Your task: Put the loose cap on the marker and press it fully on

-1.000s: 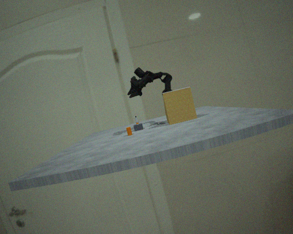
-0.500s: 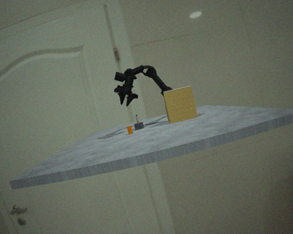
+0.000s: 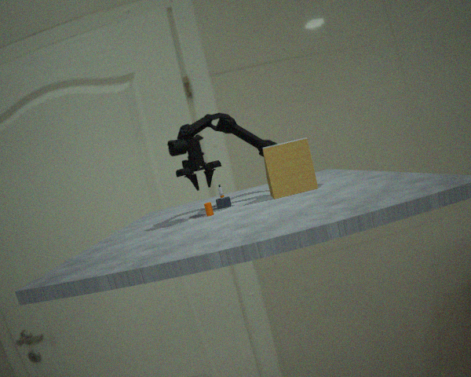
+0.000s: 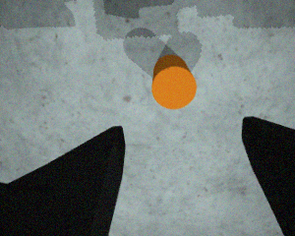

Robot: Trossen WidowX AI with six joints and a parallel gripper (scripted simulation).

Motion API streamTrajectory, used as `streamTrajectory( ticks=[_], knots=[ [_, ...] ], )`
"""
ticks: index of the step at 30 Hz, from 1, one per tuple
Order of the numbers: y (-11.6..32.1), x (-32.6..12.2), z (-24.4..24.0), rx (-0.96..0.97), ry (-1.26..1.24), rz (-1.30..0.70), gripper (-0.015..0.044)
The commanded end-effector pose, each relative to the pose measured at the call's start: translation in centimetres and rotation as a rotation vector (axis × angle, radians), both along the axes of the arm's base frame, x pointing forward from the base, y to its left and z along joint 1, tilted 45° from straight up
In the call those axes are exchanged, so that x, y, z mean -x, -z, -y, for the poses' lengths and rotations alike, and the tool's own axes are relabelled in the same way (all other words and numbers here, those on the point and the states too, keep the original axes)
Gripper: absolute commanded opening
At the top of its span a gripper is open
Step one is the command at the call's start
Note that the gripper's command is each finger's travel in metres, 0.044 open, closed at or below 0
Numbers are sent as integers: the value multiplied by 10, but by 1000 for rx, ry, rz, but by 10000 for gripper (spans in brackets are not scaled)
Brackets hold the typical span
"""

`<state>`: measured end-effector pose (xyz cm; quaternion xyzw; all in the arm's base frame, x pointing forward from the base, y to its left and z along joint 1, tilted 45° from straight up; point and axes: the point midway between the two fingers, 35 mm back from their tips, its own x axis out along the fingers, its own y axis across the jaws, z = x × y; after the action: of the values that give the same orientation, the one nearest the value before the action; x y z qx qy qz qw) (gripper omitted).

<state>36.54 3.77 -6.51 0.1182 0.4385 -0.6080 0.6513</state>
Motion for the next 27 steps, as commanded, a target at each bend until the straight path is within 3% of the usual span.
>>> streamTrajectory(
  ticks=[1,27],
  knots=[
    [9,1,11,-3,13,13,249],
    [50,9,49,-1,13,13,249]
  ],
)
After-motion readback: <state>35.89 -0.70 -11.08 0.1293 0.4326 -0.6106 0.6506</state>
